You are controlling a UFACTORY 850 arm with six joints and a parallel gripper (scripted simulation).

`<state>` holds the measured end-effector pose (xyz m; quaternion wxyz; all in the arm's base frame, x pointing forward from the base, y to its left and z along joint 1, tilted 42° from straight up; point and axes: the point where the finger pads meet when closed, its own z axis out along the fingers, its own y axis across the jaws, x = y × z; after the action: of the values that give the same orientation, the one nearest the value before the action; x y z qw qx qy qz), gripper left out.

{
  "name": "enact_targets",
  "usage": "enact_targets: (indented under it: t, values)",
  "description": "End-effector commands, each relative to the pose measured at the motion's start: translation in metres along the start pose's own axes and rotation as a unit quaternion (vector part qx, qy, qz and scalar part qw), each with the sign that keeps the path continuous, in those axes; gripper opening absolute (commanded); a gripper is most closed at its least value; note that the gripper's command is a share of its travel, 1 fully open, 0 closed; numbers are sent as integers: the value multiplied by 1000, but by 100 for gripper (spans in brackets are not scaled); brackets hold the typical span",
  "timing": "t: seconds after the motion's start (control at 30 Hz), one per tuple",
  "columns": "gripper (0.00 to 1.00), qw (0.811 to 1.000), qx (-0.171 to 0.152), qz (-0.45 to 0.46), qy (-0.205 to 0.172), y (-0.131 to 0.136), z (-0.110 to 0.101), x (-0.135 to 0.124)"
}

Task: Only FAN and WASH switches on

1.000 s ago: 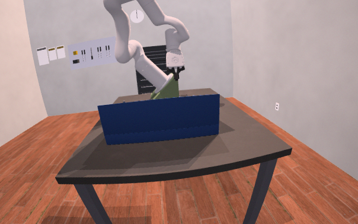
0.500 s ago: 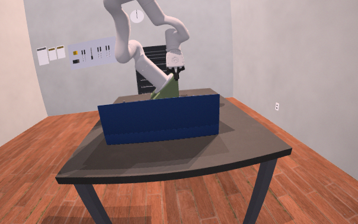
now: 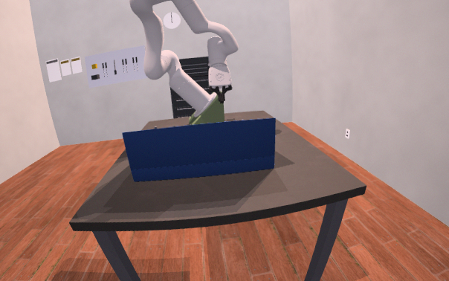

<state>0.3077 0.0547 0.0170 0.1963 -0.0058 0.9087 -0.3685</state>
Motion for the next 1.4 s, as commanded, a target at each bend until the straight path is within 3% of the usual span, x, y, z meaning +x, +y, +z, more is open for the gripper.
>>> enact_targets:
  t: [0.0,0.93,1.37]
  values:
    - [0,1000,0,0,-1,1,6,-1]
    - [0,1000,0,0,-1,1,90,-1]
    - [0,1000,0,0,-1,1,106,-1]
